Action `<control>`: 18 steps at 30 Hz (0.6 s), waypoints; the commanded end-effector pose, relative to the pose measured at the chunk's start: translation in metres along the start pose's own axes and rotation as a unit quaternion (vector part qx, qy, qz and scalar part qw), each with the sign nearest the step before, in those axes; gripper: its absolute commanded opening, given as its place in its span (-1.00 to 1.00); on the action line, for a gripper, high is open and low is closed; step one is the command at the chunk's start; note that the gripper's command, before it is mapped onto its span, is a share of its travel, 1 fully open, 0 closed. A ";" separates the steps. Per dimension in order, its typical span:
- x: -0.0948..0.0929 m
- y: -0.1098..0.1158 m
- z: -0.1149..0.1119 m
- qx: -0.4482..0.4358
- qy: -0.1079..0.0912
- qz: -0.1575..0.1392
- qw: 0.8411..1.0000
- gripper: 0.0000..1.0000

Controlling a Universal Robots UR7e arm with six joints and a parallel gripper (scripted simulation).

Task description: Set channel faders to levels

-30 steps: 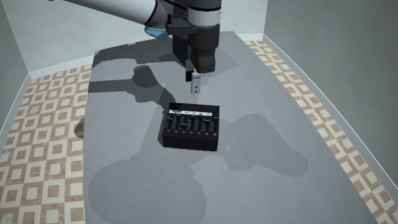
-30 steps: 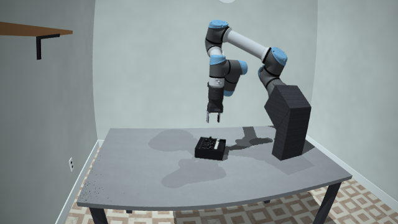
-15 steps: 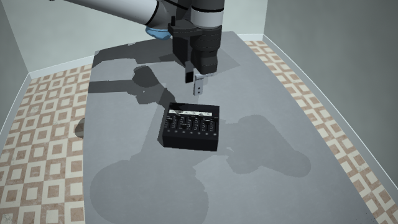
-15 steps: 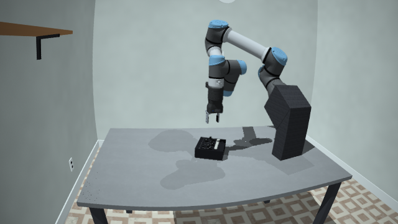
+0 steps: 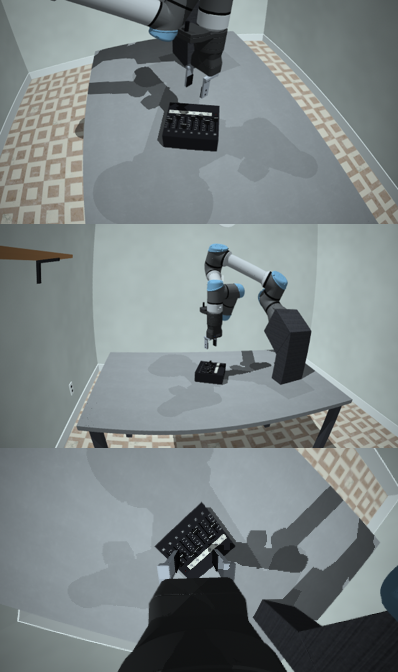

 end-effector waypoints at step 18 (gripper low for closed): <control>-0.002 0.004 -0.036 0.429 0.070 0.014 0.900 1.00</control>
Point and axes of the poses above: the point where the finger pads meet when closed, its own x axis back along the fingers, its own z axis across the jaws, y = z × x, the point moved 1 cm from there along x, back along the fingers, and after that the axes turned 7 degrees about x, right-handed, at the moved point
